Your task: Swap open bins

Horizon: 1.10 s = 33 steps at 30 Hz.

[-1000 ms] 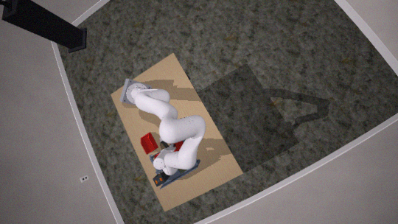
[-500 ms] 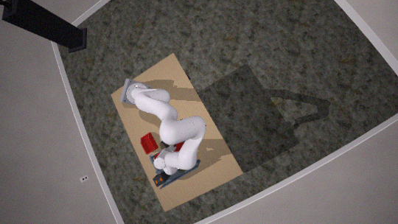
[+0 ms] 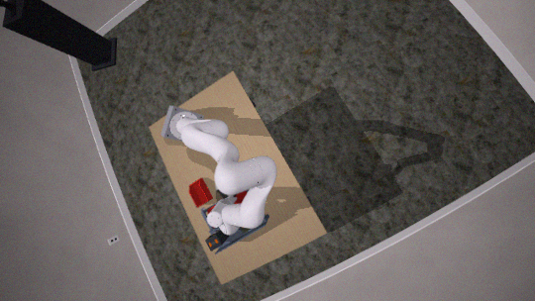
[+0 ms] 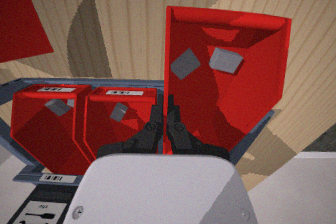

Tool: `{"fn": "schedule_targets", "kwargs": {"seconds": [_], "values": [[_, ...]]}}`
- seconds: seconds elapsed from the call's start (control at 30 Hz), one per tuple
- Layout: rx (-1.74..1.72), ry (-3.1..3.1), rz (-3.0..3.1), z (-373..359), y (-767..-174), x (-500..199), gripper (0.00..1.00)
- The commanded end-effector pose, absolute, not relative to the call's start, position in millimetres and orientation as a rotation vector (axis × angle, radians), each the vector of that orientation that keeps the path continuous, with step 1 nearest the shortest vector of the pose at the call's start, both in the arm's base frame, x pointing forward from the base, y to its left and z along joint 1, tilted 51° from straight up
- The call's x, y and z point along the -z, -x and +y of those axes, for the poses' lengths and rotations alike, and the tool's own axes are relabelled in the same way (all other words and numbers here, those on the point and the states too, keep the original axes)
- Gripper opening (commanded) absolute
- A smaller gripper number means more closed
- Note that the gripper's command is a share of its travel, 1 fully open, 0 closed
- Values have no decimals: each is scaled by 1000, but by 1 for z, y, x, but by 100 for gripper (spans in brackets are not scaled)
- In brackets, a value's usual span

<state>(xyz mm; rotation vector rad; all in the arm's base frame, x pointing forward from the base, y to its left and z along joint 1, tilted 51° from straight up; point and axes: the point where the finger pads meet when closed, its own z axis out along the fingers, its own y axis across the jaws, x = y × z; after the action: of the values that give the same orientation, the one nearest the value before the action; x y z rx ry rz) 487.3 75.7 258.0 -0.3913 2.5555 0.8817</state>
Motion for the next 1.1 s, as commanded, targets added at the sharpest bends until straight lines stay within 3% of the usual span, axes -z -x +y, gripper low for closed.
{"fn": "schedule_targets", "kwargs": {"seconds": [0.0,1.07], "values": [[-881,391,2555,75,-488,-258,0],[-881,381,2538,76,-495,-263,0]]}}
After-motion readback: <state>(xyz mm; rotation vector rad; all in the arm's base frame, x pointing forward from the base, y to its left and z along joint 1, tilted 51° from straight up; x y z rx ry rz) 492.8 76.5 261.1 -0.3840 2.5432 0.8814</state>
